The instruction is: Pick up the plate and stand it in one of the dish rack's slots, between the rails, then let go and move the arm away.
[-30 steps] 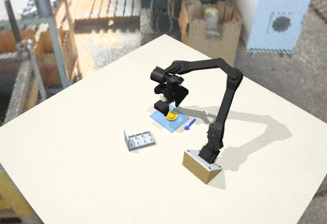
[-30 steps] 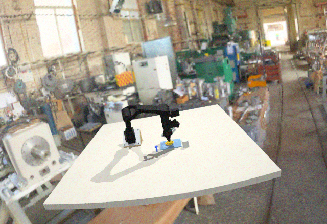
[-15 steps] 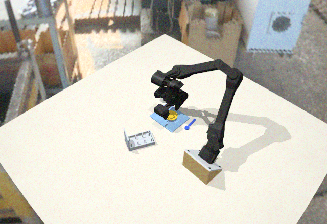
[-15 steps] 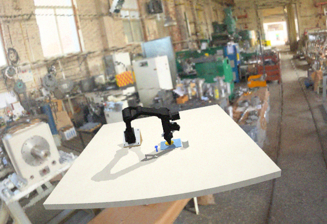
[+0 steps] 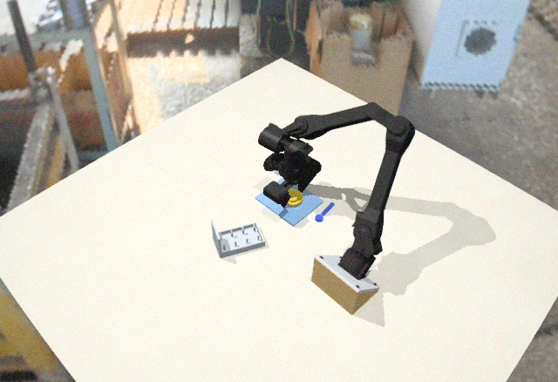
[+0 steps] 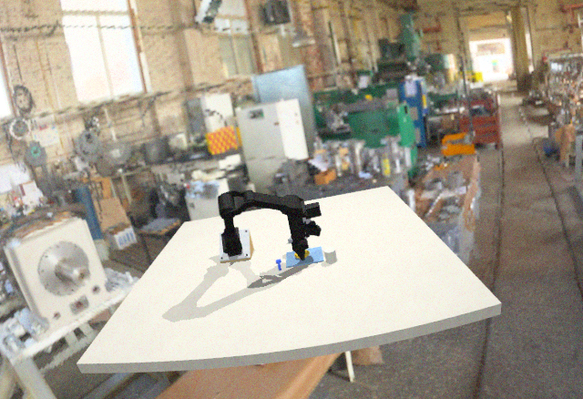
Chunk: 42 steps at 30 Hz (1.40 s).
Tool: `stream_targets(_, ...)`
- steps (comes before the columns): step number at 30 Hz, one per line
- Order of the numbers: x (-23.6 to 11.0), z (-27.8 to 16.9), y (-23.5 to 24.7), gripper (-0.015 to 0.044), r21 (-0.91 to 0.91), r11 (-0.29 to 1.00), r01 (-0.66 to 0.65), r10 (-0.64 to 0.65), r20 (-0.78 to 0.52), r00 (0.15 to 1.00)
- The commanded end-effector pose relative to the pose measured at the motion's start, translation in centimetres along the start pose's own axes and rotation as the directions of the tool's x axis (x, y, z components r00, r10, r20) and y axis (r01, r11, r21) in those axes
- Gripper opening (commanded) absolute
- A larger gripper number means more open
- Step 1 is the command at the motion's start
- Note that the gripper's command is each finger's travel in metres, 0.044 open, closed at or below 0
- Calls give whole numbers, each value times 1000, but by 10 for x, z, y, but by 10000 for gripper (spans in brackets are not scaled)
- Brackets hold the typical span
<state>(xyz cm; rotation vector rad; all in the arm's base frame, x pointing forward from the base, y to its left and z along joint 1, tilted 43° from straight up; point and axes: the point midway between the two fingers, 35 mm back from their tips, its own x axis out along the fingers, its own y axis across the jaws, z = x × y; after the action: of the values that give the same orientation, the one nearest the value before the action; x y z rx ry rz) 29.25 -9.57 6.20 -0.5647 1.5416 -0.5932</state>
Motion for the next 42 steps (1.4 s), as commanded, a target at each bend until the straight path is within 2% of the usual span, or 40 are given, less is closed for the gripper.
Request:
stream_targets(1, 0, 0, -1, 345, -3, 1000, 5, -5, 1, 1000)
stream_targets(10, 0, 0, -1, 285, -3, 1000, 5, -5, 1, 1000)
stream_targets(13, -3, 1, 0, 206, -4, 1000, 4, -4, 4, 1000)
stream_targets(21, -46, 10, 1, 0, -12, 1000, -7, 8, 41, 999)
stream_targets(42, -143, 16, 3, 0, -33, 999, -29, 33, 110, 993)
